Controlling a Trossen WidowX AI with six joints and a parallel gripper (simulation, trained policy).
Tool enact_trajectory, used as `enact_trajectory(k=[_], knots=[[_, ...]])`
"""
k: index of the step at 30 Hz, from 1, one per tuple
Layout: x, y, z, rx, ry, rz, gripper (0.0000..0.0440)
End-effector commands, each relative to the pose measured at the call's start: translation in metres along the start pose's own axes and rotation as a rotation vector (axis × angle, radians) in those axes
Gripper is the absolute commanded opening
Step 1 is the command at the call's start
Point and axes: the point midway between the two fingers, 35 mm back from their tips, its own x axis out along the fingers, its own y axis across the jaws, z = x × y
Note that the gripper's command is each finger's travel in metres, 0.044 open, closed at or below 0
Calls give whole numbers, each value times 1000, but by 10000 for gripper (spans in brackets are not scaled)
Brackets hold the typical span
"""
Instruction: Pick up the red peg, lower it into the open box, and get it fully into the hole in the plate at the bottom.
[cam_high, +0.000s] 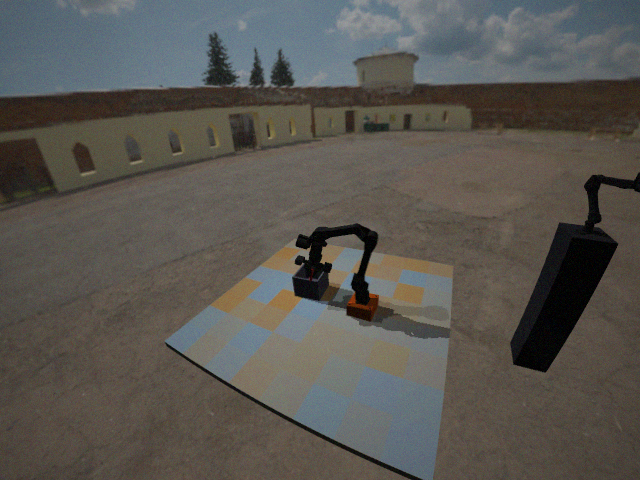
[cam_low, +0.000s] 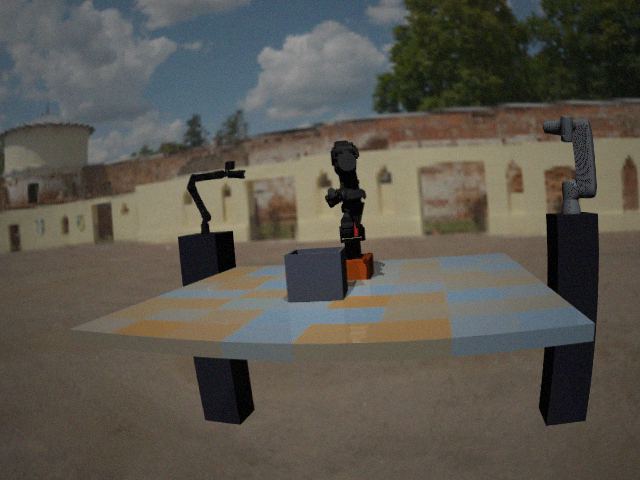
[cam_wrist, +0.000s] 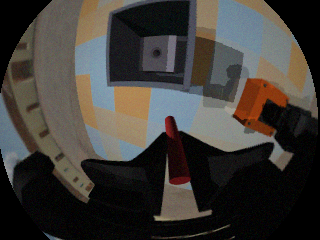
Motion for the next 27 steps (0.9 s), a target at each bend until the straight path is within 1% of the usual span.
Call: enact_trajectory(k=[1, 14, 27], knots=[[2, 0, 9, 5, -18, -19, 0], [4, 4, 47, 42, -57, -65, 0], [13, 9, 79, 63, -60, -107, 0]])
